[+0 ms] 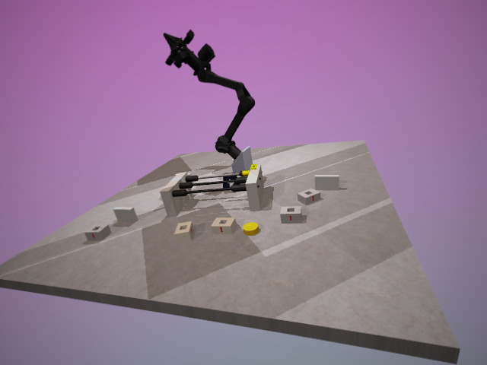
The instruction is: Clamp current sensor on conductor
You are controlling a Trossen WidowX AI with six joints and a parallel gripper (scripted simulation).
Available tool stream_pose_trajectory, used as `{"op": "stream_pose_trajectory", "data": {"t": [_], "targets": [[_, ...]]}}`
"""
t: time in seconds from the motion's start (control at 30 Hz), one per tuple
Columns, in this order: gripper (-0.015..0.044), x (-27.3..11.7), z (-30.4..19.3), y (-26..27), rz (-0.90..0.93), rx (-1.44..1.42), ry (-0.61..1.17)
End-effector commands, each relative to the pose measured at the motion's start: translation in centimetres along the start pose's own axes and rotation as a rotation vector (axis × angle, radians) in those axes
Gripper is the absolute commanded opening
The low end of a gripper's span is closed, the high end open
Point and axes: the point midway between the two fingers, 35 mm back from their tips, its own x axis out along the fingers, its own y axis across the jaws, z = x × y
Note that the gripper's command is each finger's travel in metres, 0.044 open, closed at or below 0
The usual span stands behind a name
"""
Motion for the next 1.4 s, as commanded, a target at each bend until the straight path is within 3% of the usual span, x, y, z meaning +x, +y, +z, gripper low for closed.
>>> {"op": "stream_pose_trajectory", "data": {"t": [0.0, 0.3, 0.53, 0.77, 0.97, 1.17, 1.37], "targets": [[0.0026, 0.0, 0.0, 0.2, 0.004, 0.001, -0.001], [0.0263, -1.5, -1.6, 7.9, 0.112, 0.299, 0.031], [0.0440, -3.4, -0.9, 17.7, 0.223, 0.940, 0.119], [0.0440, -4.8, 5.7, 25.3, 0.371, 1.596, 0.167], [0.0440, -5.7, 14.3, 27.7, 0.554, 2.115, 0.171], [0.0440, -6.9, 23.6, 25.7, 0.818, 2.565, 0.141], [0.0440, -9.1, 31.6, 20.1, 1.180, 2.895, 0.082]]}}
